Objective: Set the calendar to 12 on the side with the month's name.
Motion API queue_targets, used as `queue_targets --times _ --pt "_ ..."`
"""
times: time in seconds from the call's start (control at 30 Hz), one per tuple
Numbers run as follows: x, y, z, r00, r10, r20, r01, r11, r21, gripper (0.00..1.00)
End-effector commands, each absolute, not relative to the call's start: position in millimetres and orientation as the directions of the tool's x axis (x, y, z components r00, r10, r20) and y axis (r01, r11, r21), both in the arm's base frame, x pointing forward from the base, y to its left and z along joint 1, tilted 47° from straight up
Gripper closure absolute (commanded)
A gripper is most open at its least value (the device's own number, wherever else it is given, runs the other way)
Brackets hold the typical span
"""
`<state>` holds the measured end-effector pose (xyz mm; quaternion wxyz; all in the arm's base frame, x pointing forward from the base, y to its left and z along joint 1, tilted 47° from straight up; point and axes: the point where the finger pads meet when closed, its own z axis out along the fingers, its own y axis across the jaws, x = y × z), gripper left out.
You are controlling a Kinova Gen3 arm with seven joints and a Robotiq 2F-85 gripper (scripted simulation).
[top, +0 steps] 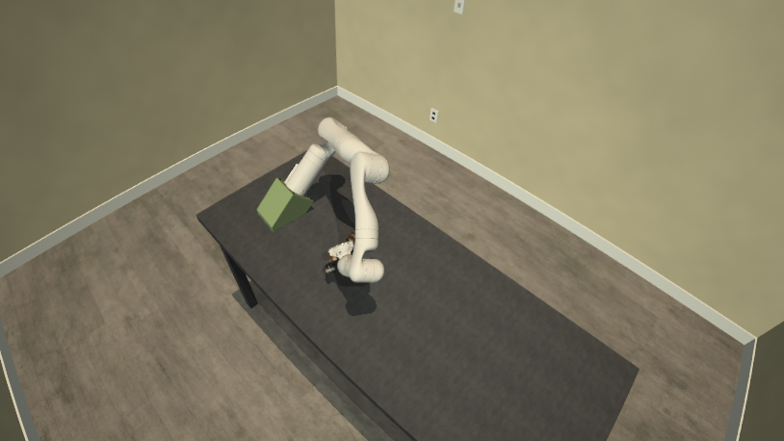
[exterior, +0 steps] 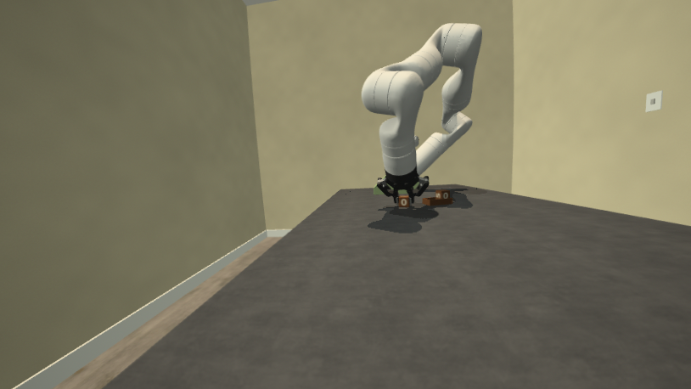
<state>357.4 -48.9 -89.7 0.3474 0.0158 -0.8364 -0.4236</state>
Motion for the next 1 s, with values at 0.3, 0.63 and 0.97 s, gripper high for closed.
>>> queue_targets --times 0.3,0.63,0.97 --pt "357.7 -49.9 -89.2 -0.759 -0.319 0.567 0.268 0.641 0.719 0.74" --pt "357.7 -49.9 -89.2 -0.759 -0.319 0.567 0.268 0.641 0.719 0.58" --pt "357.7 -49.9 -89.2 -0.759 -0.319 0.567 0.268 0.641 0.719 0.33"
